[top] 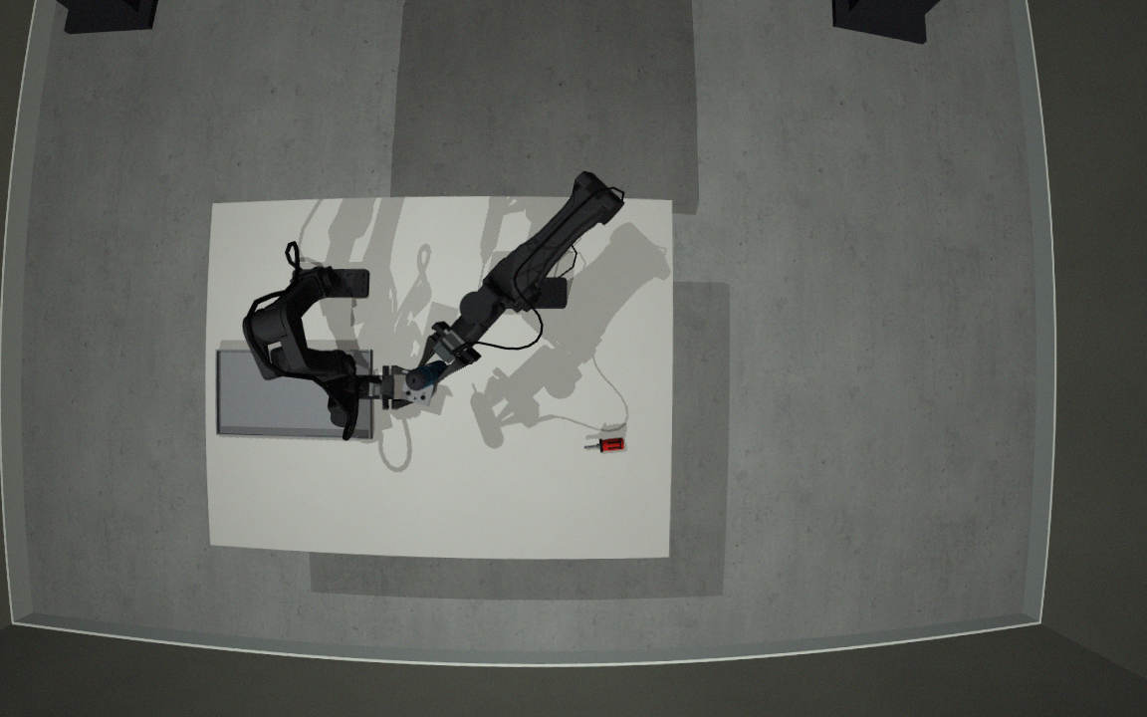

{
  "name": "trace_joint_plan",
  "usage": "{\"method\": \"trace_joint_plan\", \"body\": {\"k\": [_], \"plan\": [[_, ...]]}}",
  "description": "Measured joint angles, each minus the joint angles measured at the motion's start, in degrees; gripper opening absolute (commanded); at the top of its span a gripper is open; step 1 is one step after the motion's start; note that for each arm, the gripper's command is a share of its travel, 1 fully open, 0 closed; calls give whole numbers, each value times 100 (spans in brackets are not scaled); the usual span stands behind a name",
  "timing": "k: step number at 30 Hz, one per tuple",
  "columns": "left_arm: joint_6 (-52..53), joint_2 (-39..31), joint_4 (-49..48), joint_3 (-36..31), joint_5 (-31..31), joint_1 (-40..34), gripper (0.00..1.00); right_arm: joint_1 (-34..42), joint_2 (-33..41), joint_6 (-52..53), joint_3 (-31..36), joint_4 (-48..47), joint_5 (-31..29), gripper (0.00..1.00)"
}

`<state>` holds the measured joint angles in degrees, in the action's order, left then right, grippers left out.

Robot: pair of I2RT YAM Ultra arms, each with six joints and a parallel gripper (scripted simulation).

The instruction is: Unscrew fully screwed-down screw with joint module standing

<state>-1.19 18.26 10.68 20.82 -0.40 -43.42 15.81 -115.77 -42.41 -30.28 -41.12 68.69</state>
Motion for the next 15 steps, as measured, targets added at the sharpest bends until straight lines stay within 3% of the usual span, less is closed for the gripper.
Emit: {"method": "trace_joint_plan", "body": {"k": [15], "plan": [[114,0,-216,0,-22,-87,42,0,0,0,0,0,0,59]]}}
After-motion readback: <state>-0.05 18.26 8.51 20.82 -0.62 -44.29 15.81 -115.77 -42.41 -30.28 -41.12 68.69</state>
